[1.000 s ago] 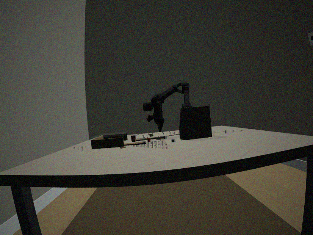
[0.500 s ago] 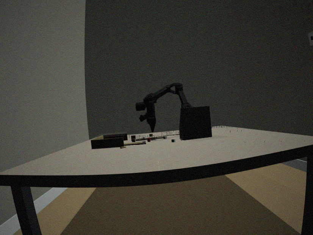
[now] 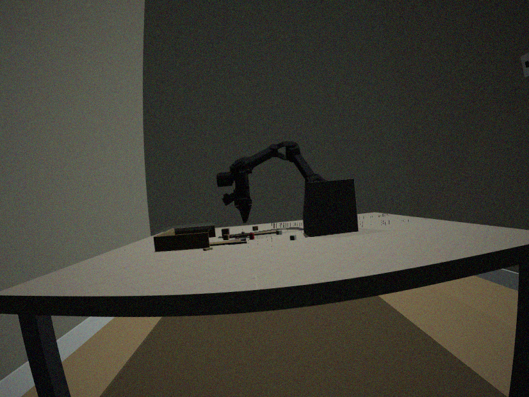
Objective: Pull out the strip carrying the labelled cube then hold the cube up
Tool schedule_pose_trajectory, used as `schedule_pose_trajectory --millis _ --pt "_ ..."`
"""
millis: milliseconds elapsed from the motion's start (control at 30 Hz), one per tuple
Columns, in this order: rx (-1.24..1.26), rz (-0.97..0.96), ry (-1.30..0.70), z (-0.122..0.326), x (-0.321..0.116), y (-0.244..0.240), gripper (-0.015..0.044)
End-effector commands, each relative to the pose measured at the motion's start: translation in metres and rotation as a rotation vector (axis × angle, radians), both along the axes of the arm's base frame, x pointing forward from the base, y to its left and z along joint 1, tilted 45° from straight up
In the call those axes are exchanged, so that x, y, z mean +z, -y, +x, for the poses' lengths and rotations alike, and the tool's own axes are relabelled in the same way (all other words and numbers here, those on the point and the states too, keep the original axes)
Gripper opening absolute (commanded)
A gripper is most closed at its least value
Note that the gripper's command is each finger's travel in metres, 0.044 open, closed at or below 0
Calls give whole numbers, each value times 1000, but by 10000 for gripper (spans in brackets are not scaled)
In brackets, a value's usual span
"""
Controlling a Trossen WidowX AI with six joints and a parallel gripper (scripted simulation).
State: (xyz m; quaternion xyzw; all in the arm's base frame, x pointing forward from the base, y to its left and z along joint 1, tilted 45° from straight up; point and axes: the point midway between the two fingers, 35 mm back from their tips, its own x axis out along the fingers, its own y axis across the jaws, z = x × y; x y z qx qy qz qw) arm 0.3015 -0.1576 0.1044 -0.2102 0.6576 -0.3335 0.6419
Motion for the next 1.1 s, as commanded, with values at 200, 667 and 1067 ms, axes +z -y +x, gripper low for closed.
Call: schedule_pose_trajectory --millis 200,667,1067 --pt "-2 -3 1 37 3 2 440" --pt "-2 -3 3 86 8 5 440" --pt "-2 -3 3 87 -2 16 250"
